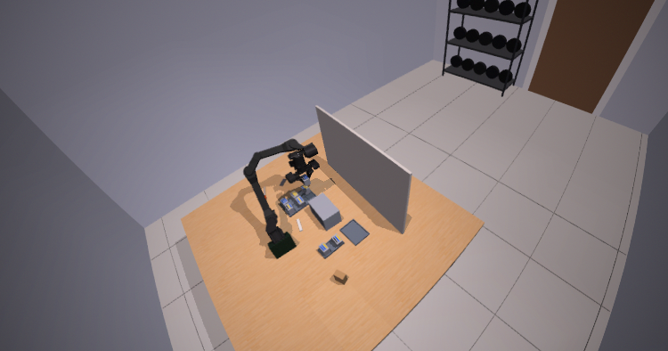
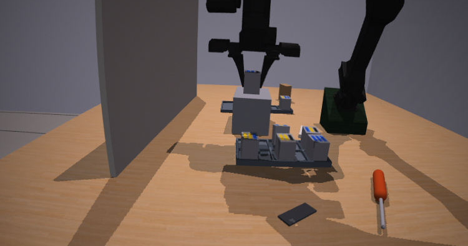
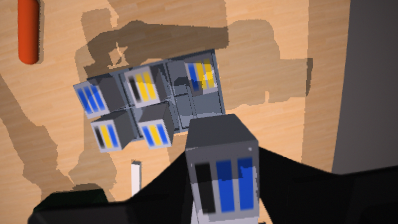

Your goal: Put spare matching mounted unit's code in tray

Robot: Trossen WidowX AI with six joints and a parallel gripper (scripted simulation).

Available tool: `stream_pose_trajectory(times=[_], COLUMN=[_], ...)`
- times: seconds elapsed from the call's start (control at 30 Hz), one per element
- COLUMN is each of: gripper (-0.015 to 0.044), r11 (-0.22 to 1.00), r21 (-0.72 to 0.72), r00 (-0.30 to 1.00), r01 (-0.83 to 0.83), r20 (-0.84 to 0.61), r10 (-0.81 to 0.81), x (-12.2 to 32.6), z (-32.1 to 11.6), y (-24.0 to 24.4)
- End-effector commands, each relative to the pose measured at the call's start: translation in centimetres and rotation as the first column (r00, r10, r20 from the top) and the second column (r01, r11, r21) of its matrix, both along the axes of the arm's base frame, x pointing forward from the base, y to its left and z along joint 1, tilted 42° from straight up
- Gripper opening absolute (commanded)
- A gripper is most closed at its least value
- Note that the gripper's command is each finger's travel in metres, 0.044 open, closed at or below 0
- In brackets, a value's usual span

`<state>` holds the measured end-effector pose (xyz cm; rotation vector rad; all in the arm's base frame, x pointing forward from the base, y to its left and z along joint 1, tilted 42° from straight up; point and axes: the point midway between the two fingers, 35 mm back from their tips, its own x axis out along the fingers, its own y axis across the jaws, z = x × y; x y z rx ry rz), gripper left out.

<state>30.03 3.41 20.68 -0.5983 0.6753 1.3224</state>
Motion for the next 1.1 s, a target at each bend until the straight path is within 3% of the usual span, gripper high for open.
stream_pose_trajectory(times=[0.0, 0.23, 1.07], gripper=[0.0000, 0.0000, 0.0000], r11=[1.000, 1.000, 0.998], r21=[-0.003, -0.006, -0.053], r00=[1.000, 1.000, 1.000], r01=[-0.001, 0.000, 0.031], r20=[0.008, 0.008, 0.000], r10=[0.001, 0.000, -0.031], x=[-0.4, 0.0, 5.0], z=[1.5, 1.4, -7.6], y=[-1.3, -2.1, -15.1])
